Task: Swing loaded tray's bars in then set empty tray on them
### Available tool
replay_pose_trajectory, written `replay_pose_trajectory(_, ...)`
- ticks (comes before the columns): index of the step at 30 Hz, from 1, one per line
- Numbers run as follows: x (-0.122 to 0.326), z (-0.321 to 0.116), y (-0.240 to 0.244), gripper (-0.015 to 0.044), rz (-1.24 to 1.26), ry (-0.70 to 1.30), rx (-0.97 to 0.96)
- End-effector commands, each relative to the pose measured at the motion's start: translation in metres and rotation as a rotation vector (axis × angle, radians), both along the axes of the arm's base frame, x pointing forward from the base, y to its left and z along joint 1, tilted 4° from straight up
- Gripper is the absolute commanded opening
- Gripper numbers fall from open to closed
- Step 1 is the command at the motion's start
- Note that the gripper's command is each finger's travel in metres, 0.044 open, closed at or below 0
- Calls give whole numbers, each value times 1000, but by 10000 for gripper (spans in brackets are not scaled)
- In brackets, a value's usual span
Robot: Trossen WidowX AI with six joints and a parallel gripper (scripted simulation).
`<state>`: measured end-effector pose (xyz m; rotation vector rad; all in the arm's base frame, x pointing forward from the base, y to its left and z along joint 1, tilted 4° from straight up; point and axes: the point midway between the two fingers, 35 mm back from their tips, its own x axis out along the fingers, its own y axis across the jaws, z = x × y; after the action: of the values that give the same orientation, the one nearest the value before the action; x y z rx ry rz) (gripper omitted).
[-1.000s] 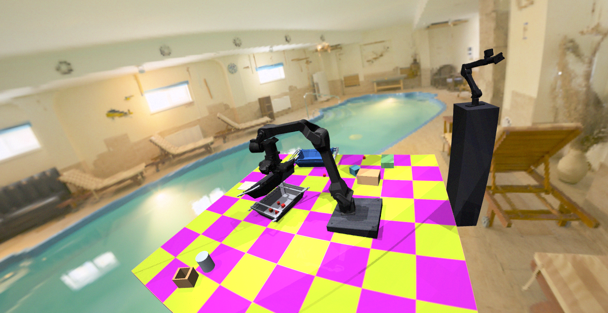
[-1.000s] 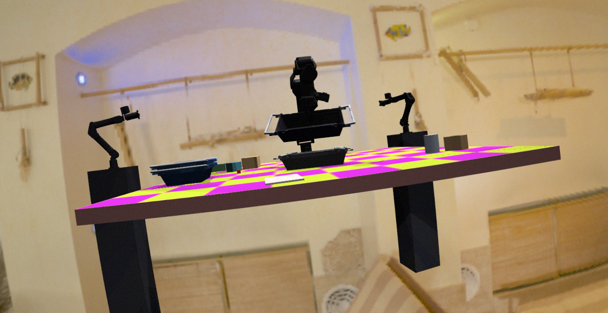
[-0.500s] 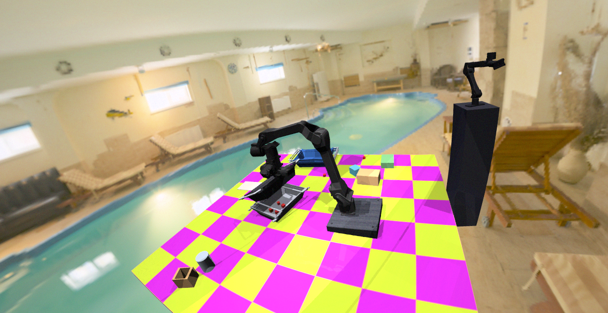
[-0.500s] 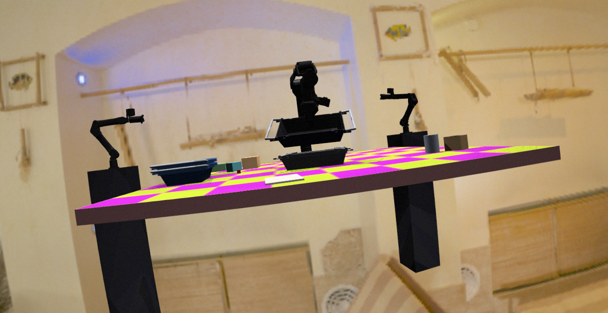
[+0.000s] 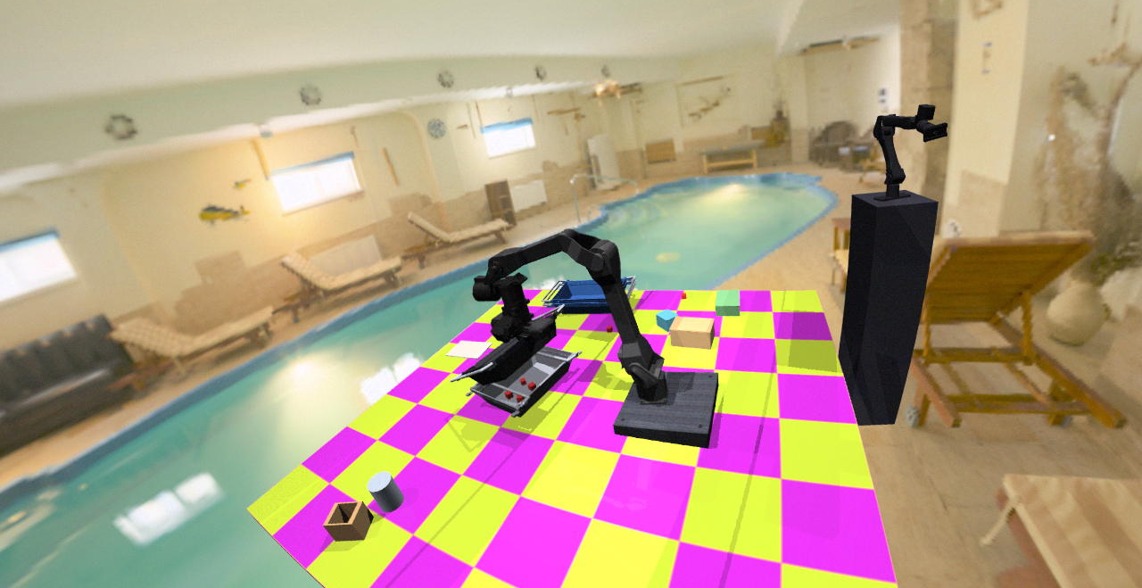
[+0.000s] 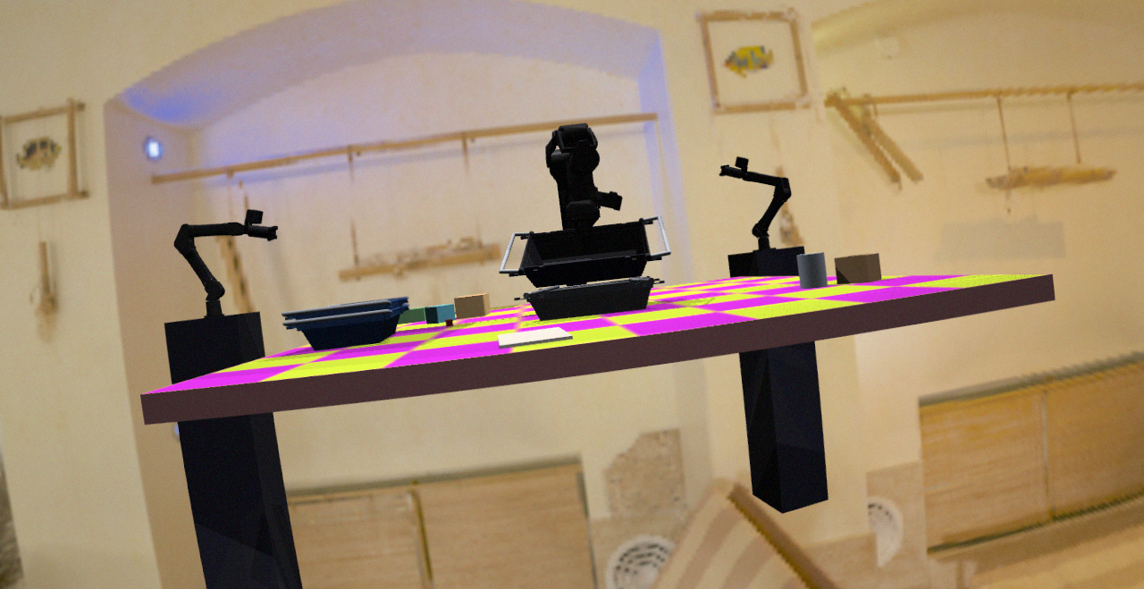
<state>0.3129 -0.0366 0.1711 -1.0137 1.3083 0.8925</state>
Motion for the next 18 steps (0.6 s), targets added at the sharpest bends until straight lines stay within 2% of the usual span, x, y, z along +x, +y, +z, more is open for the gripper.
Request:
replay_pose_trajectory(1,1,0,0,0,-2,-23,-1)
replay_pose_trajectory(18,-7,-12,3,0,-2,-22,0)
